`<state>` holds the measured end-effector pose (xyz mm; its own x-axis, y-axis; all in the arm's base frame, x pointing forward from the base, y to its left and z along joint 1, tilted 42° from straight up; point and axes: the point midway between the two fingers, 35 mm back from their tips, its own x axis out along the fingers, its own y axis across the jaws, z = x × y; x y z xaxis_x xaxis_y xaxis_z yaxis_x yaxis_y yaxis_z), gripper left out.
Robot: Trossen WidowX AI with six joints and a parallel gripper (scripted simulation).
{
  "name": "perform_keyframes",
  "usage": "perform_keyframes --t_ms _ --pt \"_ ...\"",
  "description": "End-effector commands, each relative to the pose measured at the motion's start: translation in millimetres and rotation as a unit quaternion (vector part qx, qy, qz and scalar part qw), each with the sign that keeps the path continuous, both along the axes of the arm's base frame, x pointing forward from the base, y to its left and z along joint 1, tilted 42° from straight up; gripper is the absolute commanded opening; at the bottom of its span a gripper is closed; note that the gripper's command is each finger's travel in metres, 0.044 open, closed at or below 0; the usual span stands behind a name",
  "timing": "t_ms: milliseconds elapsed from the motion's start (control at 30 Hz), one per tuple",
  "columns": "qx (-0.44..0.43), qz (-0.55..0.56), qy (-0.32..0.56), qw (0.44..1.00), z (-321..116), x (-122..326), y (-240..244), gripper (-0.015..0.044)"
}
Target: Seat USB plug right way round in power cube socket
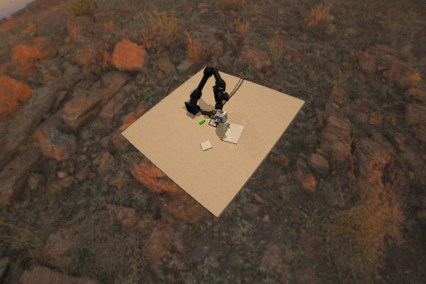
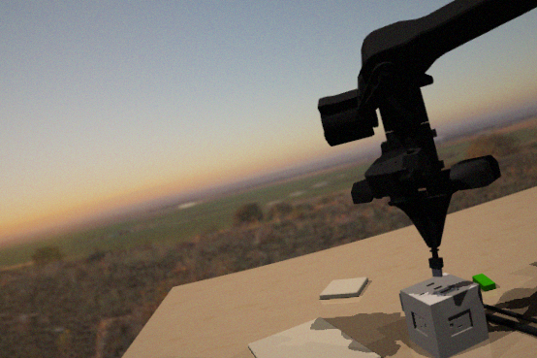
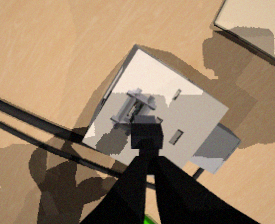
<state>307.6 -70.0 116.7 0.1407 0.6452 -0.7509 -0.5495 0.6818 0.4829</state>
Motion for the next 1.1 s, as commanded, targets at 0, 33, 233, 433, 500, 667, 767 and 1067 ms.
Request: perform_keyframes --t_ms 0,33,233,433,500,667,767,1067 --pt "0.007 -0.04 0.034 0.999 -0.1 0.0 0.0 0.0" --pt "0.009 -0.049 0.042 0.998 -0.1 0.0 0.0 0.0" --pt "0.02 -0.108 0.093 0.99 -0.1 0.0 0.0 0.0" --pt "0.031 -0.166 0.142 0.975 -0.1 0.0 0.0 0.0" --pt "0.034 -0.185 0.159 0.969 -0.1 0.0 0.0 0.0" --pt "0.043 -0.232 0.199 0.951 -0.1 0.0 0.0 0.0" --pt "0.048 -0.26 0.223 0.938 -0.1 0.0 0.0 0.0" --pt "0.063 -0.341 0.293 0.891 -0.1 0.0 0.0 0.0"
